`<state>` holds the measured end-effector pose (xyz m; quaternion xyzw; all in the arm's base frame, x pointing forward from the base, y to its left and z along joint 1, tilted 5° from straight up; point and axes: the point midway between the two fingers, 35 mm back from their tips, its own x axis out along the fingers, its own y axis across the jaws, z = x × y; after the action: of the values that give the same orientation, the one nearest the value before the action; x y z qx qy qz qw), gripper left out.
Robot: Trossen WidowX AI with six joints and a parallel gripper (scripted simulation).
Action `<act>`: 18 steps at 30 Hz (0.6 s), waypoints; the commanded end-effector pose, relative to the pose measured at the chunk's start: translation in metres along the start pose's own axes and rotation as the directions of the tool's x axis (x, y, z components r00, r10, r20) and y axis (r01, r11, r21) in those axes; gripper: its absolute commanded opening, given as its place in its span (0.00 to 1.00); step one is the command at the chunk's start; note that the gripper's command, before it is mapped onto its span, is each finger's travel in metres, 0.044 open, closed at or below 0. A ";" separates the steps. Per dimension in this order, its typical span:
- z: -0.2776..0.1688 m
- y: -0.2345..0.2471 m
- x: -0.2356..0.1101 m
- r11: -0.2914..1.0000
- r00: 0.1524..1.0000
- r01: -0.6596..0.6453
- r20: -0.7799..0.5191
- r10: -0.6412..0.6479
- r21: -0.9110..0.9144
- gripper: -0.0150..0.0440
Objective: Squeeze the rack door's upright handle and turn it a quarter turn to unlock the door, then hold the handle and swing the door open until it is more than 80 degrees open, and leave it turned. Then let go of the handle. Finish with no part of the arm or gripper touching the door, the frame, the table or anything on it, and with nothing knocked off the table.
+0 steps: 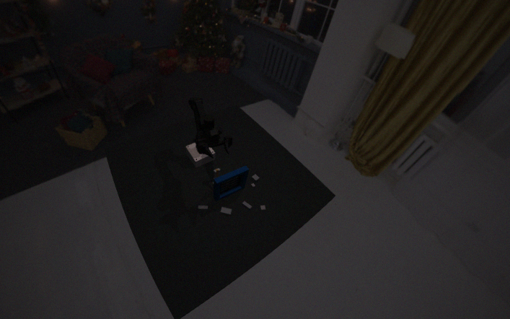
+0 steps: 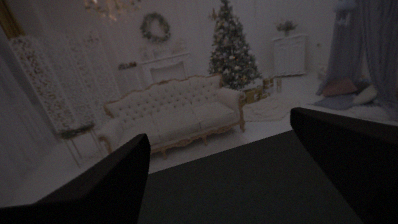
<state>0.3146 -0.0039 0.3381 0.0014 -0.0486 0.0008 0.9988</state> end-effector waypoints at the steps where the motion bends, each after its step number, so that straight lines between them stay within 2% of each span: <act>1: -0.001 0.000 0.001 1.000 1.000 0.000 -0.005 0.000 0.000 0.89; 4: -0.009 0.000 0.007 1.000 0.997 0.000 -0.076 0.000 -0.003 0.75; 11: -0.037 0.001 0.022 1.000 0.958 -0.004 -0.286 0.000 -0.014 0.75; 18: -0.064 0.002 0.029 1.000 0.875 -0.014 -0.484 0.000 -0.025 0.75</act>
<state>0.3471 -0.0018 0.2857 -0.0075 0.1677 0.0042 0.9858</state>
